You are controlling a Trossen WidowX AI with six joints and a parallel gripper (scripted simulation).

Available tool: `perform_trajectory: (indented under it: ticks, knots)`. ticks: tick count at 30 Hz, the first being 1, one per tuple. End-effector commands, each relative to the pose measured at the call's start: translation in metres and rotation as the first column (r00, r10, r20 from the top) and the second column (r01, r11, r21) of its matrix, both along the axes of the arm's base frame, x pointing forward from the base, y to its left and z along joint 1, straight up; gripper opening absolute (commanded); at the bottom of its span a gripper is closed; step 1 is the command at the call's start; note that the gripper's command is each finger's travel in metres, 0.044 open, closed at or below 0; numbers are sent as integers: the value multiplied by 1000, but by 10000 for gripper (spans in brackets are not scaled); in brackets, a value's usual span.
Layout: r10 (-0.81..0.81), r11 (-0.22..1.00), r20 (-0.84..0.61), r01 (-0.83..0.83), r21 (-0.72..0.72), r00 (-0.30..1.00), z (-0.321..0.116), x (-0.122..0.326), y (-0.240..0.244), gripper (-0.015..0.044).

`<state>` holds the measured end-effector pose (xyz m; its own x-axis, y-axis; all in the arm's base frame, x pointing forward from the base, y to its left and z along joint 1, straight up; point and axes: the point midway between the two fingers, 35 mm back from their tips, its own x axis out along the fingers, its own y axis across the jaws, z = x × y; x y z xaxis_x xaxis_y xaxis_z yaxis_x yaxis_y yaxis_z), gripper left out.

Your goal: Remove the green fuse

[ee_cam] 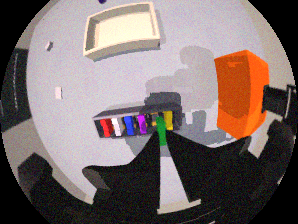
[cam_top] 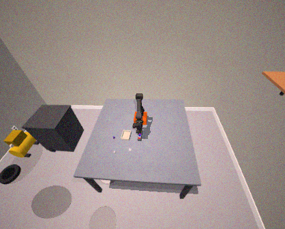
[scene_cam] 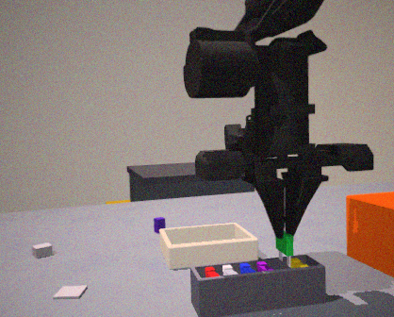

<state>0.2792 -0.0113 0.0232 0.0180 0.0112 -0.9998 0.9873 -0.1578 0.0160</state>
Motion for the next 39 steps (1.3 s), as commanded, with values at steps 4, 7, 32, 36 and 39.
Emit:
perform_trajectory:
  ticks: [4, 7, 32, 36, 39]
  knots:
    - [4, 1000, 10, -4, -5, 1000, 5, 2, -1, 0]
    - [4, 1000, 10, -4, -5, 1000, 10, 2, -1, 0]
    - [4, 1000, 11, -4, -8, 1000, 27, 10, -24, 0]
    - [4, 1000, 12, -4, -10, 1000, 28, 17, -45, 0]
    - [4, 1000, 12, -4, -11, 1000, 28, 20, -62, 0]
